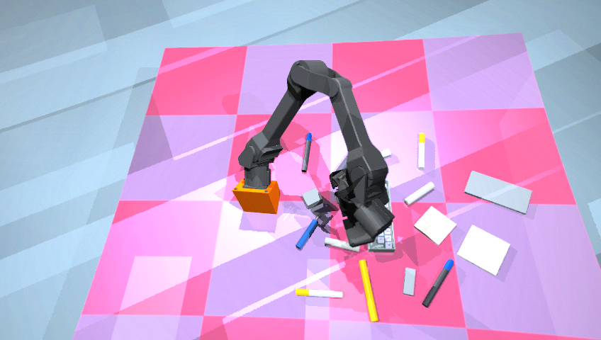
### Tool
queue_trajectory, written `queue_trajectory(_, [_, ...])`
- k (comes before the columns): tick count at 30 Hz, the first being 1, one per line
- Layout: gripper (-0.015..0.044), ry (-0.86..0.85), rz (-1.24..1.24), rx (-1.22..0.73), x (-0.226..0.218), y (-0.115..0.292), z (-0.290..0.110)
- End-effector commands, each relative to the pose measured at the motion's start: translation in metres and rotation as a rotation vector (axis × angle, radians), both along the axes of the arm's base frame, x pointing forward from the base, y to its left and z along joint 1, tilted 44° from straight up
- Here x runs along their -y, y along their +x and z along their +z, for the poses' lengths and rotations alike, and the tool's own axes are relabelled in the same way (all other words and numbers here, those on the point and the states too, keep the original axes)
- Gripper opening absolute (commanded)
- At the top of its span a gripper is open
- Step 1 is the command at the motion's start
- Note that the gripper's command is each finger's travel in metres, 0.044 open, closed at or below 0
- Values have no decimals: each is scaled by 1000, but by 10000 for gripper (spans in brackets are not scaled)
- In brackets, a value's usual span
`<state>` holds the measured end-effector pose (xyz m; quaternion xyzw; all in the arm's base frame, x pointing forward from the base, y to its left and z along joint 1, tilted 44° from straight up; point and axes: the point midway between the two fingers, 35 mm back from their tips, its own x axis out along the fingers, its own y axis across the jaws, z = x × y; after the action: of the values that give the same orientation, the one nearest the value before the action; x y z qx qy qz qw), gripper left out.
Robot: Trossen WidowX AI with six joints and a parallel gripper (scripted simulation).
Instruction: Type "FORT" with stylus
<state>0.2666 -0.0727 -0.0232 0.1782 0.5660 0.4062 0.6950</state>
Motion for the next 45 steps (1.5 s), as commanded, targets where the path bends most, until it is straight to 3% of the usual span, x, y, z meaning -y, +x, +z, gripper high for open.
queue_trajectory(1, [150,141,108,189,23,-48,-38])
queue_trajectory(16, [150,345,130,857,21,-138,-80])
queue_trajectory(45, [150,346,129,867,14,-143,-86])
